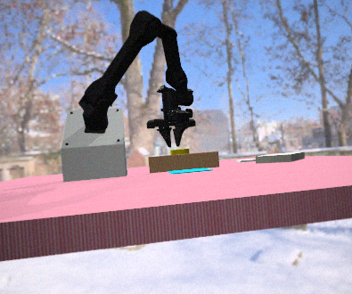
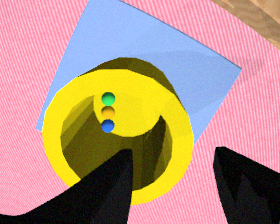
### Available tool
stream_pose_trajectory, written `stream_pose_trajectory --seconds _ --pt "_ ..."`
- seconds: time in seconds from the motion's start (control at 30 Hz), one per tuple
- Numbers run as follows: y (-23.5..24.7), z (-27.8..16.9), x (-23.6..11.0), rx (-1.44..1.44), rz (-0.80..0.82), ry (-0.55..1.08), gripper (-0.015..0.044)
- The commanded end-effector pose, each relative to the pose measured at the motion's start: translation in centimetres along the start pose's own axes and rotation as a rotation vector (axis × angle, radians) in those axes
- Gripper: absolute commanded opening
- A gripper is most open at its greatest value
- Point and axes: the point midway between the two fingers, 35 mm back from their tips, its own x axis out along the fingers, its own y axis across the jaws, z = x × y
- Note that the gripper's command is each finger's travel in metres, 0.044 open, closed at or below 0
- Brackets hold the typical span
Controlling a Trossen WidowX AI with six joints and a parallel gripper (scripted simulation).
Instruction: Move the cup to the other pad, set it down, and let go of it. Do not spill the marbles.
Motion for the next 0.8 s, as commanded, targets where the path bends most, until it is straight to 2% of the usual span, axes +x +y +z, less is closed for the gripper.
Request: stream_pose_trajectory --seconds 0.0,0.77 --pt "-0.3 0.0 0.8 -0.010 -0.008 -0.005 0.0167" --pt "-0.5 0.1 4.5 -0.010 -0.010 -0.009 0.0167"
